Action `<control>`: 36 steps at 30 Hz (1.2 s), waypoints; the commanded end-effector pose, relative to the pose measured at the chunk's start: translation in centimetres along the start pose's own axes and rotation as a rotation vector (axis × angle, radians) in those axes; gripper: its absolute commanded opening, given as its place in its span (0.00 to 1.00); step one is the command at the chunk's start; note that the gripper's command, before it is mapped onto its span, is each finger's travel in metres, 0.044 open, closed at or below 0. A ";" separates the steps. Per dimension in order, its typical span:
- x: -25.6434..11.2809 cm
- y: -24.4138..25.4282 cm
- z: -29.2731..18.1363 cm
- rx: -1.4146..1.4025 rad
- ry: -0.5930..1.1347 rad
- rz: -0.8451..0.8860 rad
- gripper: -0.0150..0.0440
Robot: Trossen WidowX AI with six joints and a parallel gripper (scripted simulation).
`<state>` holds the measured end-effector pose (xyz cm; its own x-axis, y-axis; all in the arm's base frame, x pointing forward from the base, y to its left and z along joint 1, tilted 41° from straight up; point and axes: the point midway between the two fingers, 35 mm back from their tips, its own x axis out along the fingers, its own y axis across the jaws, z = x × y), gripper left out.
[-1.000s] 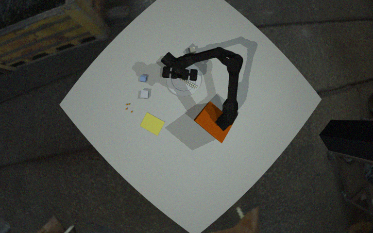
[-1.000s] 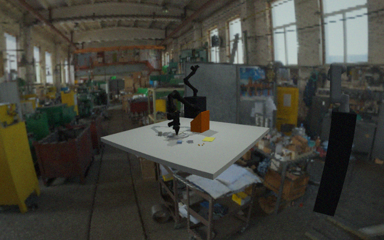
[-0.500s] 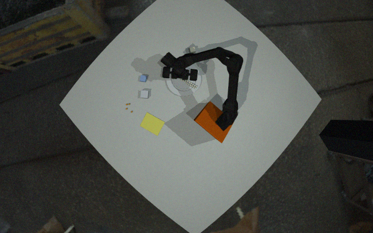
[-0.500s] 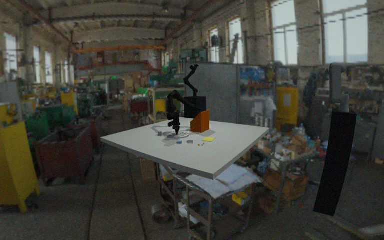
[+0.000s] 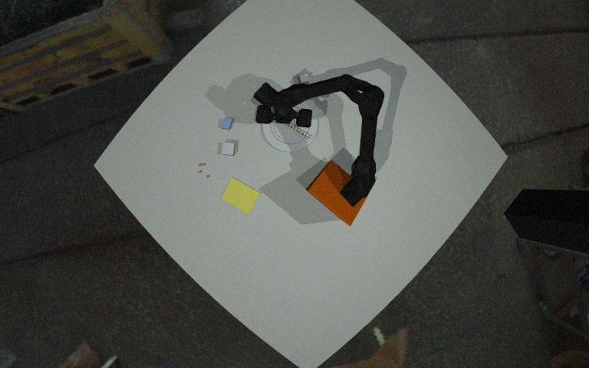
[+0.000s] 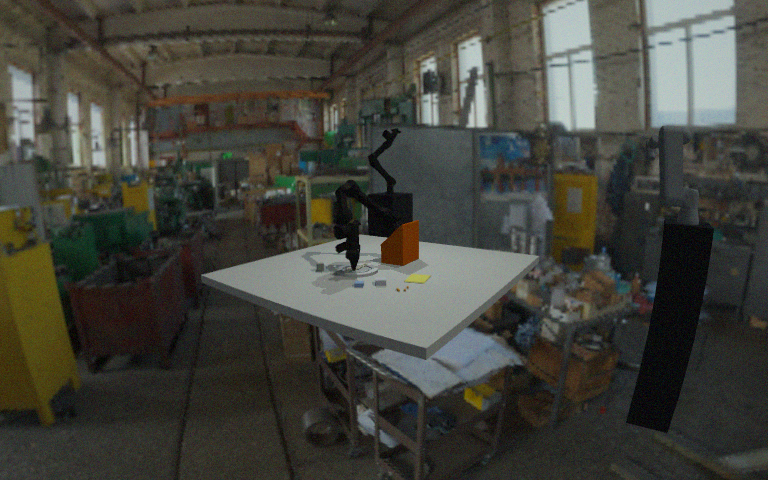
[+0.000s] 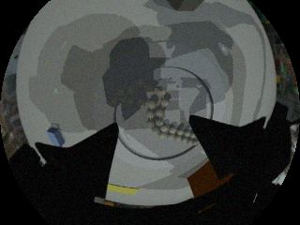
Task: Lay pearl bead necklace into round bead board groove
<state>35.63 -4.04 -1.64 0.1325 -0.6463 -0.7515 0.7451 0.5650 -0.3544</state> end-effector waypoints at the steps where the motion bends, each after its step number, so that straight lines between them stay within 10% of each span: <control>1: -0.1 0.0 0.1 0.005 -0.004 0.000 1.00; 19: -0.2 0.0 0.1 -0.011 -0.004 0.000 0.96; 23: -1.3 0.6 0.9 -0.340 -0.004 0.000 0.78; 36: -3.3 1.3 2.2 -0.886 -0.005 0.000 0.78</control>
<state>37.51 -2.54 1.34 0.1342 -0.6455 -0.7519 0.0368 0.7615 -0.6472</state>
